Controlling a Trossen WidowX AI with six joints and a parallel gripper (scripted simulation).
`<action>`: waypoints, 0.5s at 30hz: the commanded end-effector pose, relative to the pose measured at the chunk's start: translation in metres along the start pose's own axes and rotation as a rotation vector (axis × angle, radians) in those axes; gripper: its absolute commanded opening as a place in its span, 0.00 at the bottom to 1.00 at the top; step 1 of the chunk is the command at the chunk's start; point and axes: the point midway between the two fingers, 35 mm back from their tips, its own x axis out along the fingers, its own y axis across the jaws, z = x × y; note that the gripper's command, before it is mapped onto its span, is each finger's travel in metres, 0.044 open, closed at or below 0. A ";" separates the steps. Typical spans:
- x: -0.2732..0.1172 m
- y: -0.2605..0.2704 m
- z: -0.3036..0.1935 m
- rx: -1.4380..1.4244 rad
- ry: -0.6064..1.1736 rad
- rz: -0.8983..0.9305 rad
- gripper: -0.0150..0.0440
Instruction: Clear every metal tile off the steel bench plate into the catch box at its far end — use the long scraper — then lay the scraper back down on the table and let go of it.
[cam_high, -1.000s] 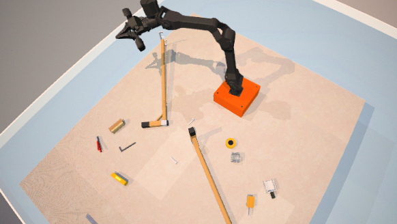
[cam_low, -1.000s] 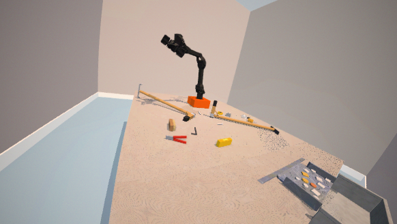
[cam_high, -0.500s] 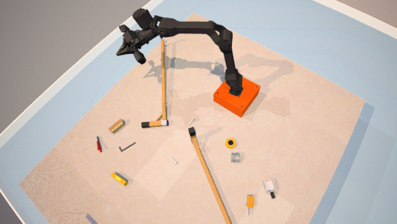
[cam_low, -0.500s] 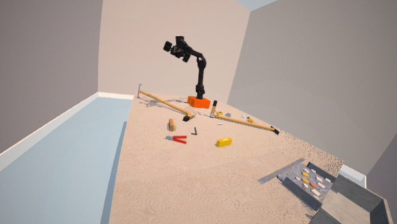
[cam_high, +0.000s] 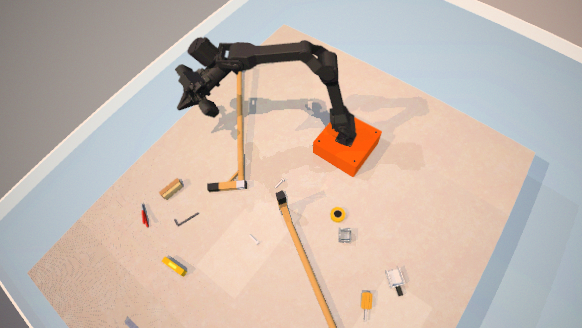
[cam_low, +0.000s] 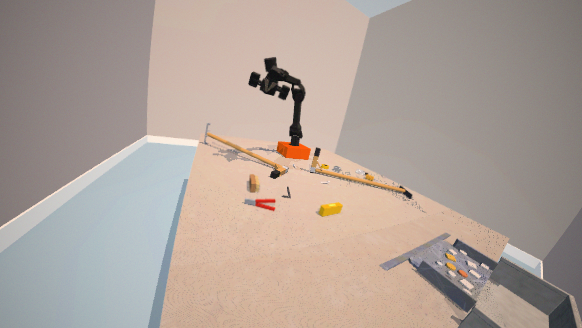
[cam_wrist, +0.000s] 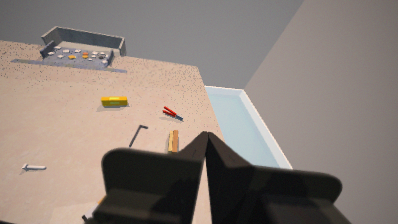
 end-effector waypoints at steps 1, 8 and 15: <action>0.013 0.015 -0.012 0.027 0.064 0.034 0.25; 0.024 0.043 -0.024 0.050 0.152 0.083 0.25; 0.031 0.071 -0.036 0.064 0.243 0.130 0.25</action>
